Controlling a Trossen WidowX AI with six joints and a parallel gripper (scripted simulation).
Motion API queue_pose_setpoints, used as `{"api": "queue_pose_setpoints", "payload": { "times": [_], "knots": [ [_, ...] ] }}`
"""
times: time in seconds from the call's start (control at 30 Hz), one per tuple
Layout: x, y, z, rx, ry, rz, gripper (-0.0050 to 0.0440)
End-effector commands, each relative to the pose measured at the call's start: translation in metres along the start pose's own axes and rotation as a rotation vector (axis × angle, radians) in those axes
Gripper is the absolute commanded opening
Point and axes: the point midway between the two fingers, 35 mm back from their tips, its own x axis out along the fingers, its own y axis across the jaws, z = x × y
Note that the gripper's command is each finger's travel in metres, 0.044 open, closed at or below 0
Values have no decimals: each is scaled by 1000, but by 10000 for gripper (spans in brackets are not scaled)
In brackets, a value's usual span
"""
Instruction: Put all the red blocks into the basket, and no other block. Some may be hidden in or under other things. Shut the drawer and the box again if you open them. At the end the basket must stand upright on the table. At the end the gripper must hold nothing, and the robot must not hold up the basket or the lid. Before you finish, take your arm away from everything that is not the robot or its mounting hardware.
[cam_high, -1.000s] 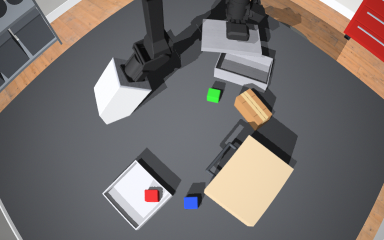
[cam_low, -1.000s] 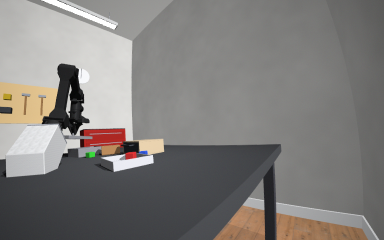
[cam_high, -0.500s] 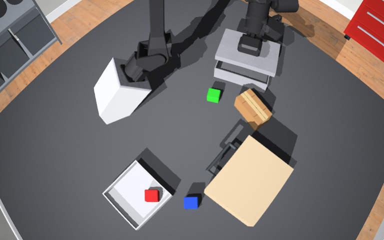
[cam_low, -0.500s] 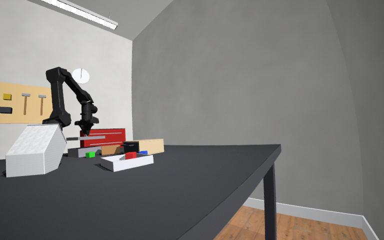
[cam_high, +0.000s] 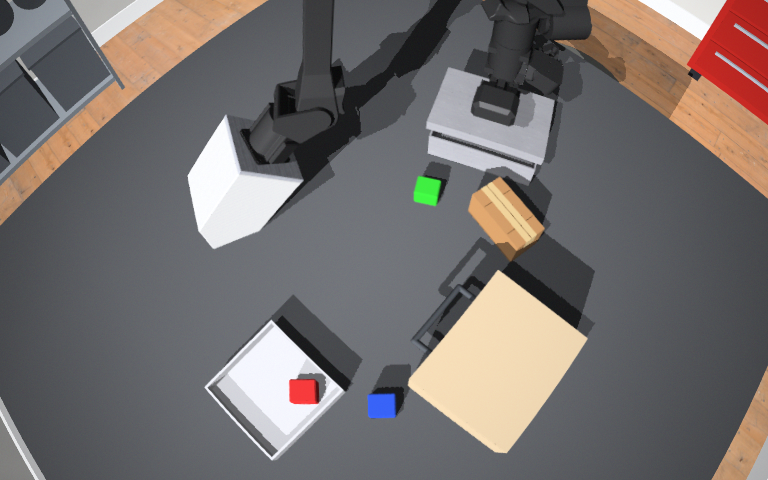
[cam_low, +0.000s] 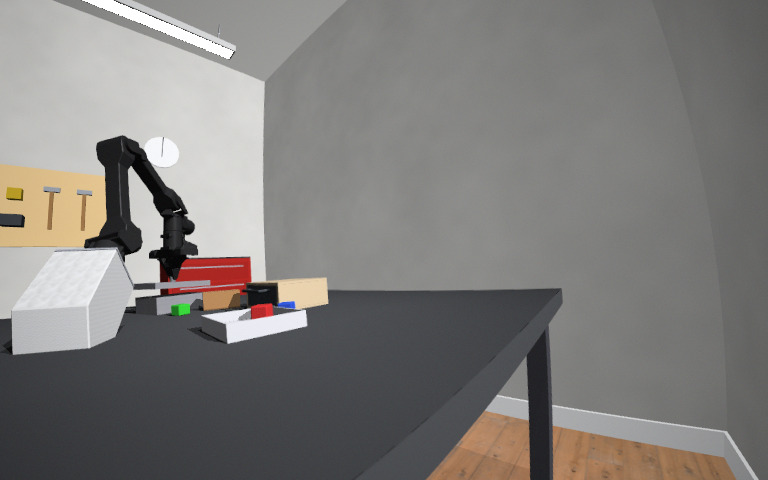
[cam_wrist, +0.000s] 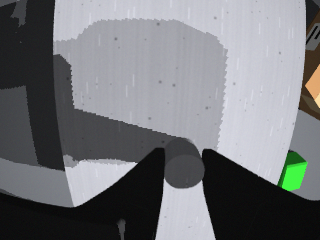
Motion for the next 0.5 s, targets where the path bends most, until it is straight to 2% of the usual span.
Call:
{"api": "queue_pose_setpoints", "payload": {
  "times": [0.0,0.3,0.47],
  "knots": [
    [1,0,0,4,2,-2,0],
    [25,-2,1,16,2,-2,0],
    [26,-2,1,16,2,-2,0]
  ]
}}
